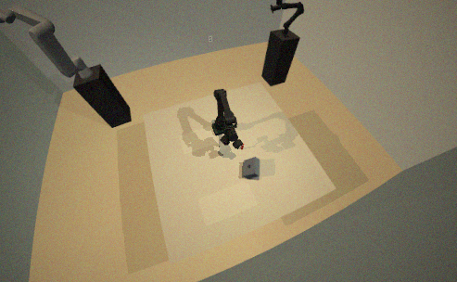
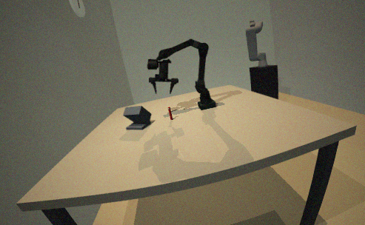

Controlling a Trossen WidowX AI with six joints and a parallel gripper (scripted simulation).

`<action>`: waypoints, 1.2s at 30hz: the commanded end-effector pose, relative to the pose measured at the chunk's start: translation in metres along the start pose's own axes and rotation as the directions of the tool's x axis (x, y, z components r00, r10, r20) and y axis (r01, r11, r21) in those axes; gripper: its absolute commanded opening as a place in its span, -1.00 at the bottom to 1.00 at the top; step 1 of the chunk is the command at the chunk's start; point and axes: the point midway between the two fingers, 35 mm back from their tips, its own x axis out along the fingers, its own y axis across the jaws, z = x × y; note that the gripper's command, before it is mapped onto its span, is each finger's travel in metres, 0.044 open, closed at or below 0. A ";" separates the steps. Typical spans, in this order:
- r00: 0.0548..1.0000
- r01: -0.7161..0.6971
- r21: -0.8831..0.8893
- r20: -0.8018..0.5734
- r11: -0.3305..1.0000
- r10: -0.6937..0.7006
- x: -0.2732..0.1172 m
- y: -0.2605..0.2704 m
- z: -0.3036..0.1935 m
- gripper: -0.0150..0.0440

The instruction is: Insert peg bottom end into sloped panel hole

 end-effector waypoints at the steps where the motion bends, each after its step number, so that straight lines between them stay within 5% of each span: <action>1: 0.999 0.036 -0.036 0.003 0.999 -0.036 0.008 0.000 -0.007 1.00; 36: 0.963 0.269 -0.365 0.116 0.891 -0.244 0.062 -0.015 -0.081 1.00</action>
